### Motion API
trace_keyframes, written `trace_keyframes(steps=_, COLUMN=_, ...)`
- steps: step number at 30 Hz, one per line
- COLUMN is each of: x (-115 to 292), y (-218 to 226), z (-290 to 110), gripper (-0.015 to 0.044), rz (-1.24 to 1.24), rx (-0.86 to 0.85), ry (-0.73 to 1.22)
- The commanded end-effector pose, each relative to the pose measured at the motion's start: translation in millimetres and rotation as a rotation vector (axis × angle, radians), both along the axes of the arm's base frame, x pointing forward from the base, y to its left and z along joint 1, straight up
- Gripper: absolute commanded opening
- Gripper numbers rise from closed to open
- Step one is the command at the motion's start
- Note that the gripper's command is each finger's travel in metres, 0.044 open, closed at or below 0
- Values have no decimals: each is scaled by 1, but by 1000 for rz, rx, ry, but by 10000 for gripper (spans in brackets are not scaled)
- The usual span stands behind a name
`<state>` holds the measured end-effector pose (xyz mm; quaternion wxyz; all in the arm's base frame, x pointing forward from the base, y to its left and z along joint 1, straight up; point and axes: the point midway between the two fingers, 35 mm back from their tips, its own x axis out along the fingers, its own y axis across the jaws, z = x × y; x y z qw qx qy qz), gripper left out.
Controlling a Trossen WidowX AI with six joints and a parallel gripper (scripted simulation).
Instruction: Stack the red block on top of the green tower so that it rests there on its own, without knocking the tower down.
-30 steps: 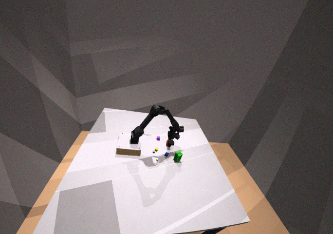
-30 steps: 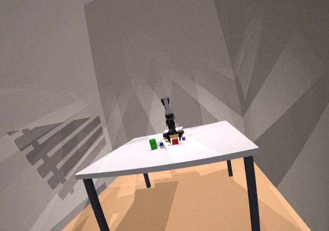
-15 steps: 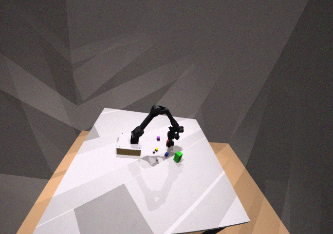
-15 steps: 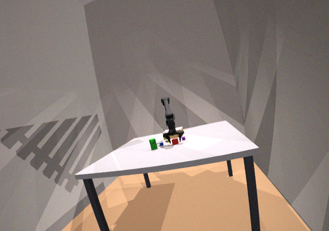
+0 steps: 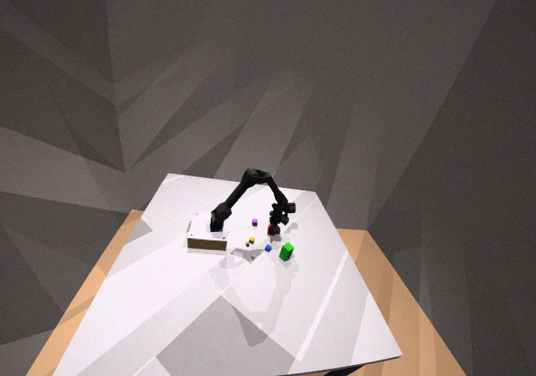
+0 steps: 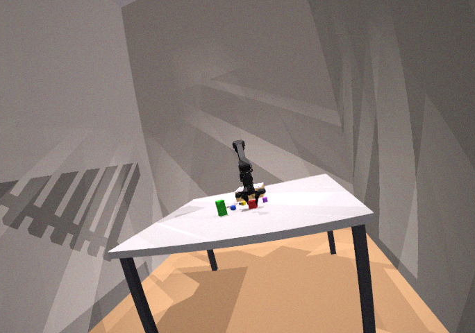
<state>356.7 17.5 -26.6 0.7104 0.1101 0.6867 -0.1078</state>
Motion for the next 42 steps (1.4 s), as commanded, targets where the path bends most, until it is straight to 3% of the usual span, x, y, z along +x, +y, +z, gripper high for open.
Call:
trace_keyframes(steps=1, x=-1, y=1, z=0, gripper=164, rz=-5, rx=4, ry=5)
trace_keyframes(steps=8, x=0, y=0, z=22, gripper=0, rz=-5, rx=4, ry=4)
trace_keyframes(steps=27, x=-3, y=0, z=113, gripper=0, rz=-5, rx=4, ry=4)
trace_keyframes(steps=38, x=-2, y=-2, z=116, gripper=0, rz=-5, rx=4, ry=4)
trace_keyframes(steps=42, x=5, y=-22, z=117, gripper=0, rz=-5, rx=2, ry=3)
